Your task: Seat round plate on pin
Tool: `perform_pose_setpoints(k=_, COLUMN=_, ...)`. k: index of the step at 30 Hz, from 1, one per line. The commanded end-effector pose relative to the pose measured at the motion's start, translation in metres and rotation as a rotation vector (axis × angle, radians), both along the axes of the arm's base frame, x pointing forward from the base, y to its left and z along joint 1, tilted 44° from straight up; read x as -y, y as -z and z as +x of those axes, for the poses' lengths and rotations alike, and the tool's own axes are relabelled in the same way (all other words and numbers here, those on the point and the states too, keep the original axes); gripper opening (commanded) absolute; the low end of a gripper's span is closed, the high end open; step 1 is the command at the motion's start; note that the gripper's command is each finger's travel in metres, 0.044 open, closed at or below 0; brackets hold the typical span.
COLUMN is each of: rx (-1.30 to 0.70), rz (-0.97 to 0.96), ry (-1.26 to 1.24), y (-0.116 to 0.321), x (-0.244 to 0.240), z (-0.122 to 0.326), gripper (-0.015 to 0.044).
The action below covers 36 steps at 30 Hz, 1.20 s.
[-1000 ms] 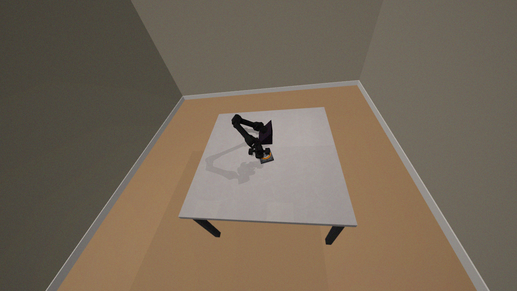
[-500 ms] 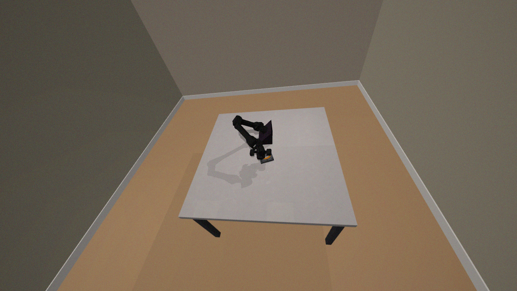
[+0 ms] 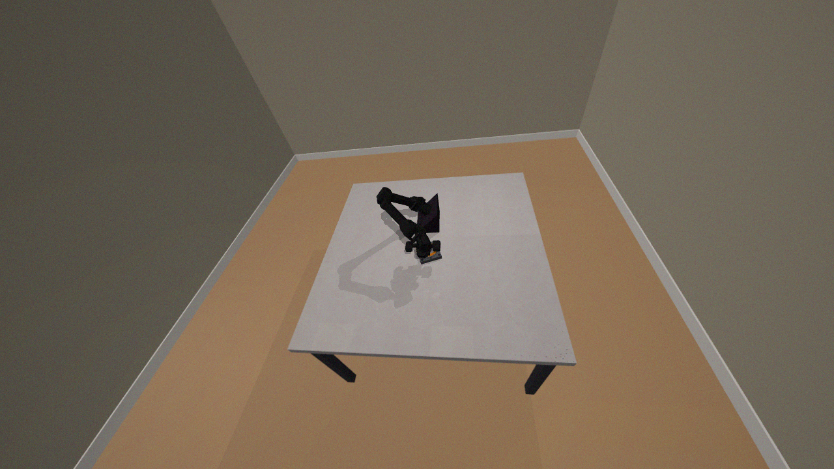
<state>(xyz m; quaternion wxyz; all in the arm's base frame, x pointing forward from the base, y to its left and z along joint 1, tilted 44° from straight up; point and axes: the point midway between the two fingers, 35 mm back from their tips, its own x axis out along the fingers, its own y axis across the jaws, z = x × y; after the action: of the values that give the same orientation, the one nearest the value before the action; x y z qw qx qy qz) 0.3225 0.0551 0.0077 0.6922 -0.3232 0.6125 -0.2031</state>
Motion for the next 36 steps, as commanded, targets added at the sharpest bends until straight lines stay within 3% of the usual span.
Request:
perform_pose_setpoints(k=1, rx=0.002, rz=0.006, ry=0.002, y=0.003, x=-0.005, z=0.001, gripper=0.0000)
perform_pose_setpoints(k=18, rx=0.002, rz=0.007, ry=0.002, y=0.013, x=-0.014, z=0.000, gripper=0.0000)
perform_pose_setpoints(k=27, rx=0.001, rz=0.009, ry=0.002, y=-0.018, x=-0.040, z=-0.011, gripper=0.0000)
perform_pose_setpoints(k=36, rx=-0.003, rz=0.003, ry=-0.005, y=-0.013, x=-0.036, z=-0.010, gripper=0.0000)
